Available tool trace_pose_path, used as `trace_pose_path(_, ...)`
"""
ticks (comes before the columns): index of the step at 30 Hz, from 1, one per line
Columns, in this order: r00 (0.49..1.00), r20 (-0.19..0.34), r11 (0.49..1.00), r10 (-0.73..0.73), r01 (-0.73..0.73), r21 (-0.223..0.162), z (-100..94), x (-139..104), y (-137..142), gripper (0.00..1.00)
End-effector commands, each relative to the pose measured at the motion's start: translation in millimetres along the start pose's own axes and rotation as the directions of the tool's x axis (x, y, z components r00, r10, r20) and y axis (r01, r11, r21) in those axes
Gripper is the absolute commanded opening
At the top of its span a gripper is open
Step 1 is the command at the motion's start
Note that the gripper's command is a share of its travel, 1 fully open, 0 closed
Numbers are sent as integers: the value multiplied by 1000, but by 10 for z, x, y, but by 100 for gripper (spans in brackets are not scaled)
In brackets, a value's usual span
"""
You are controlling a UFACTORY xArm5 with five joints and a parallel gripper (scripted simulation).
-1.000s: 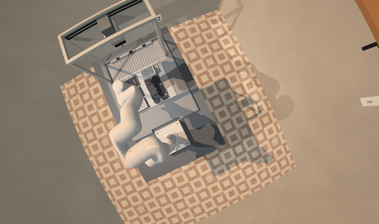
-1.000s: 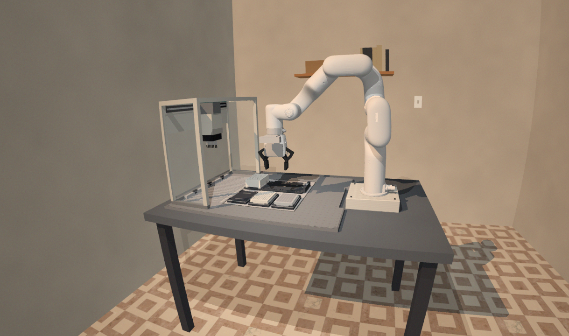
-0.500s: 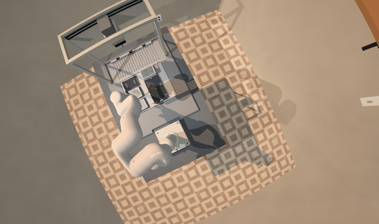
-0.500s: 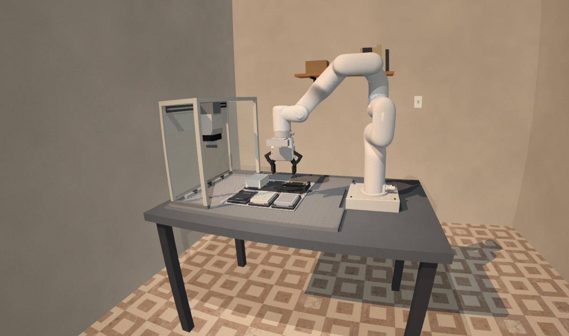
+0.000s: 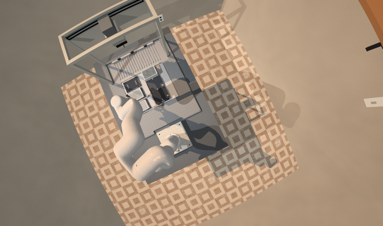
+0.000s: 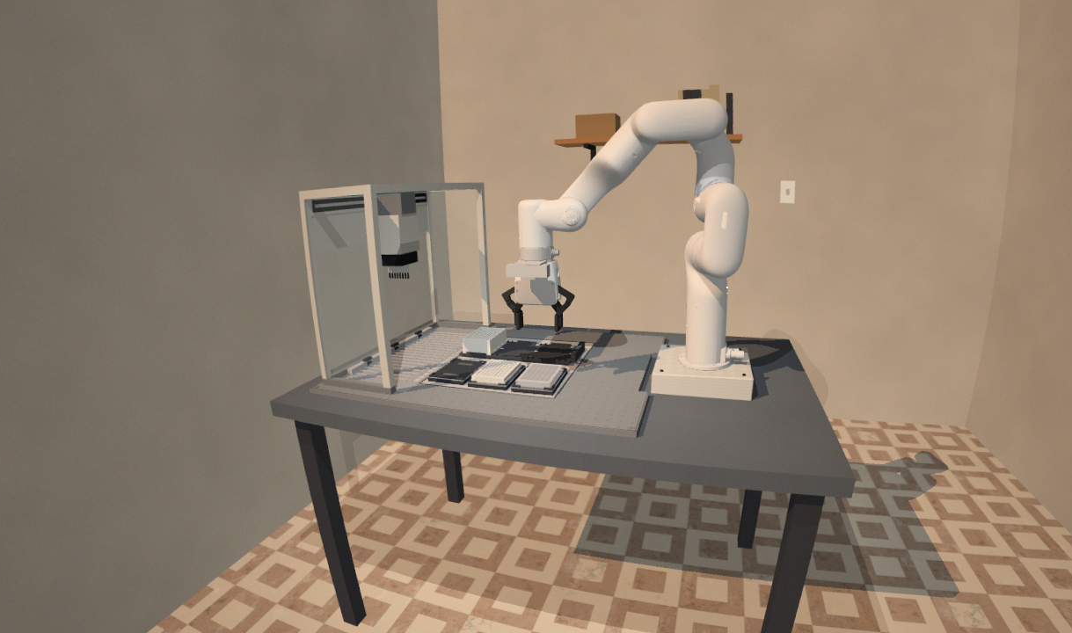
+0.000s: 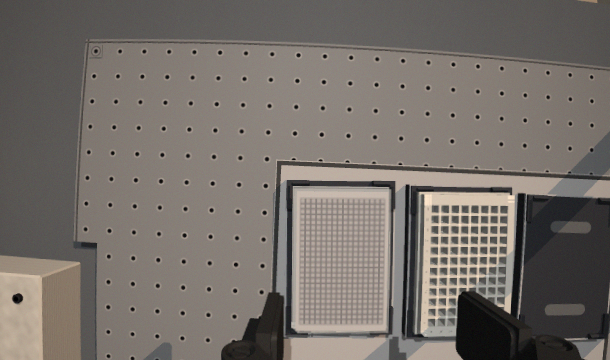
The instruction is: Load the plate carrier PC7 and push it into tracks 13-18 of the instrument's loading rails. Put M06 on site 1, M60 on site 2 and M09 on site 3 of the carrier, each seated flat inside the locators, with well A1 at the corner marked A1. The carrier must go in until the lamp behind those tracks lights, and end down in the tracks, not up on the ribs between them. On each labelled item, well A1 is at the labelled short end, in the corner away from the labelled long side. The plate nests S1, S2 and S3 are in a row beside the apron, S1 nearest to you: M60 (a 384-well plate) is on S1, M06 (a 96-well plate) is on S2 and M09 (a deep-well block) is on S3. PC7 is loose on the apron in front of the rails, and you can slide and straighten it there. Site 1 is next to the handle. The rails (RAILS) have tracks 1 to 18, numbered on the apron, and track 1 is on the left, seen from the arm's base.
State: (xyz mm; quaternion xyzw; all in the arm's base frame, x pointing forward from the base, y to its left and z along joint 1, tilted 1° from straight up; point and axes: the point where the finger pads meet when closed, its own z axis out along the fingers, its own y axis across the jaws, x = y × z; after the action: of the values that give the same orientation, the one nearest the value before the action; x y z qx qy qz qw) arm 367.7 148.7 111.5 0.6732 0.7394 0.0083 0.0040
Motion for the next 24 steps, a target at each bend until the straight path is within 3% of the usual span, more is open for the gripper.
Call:
trace_pose_path(1,1000,4,1000,0,0,-5,-12,5,10,100)
trace_pose_path(24,1000,4,1000,0,0,-5,305,3,11,100)
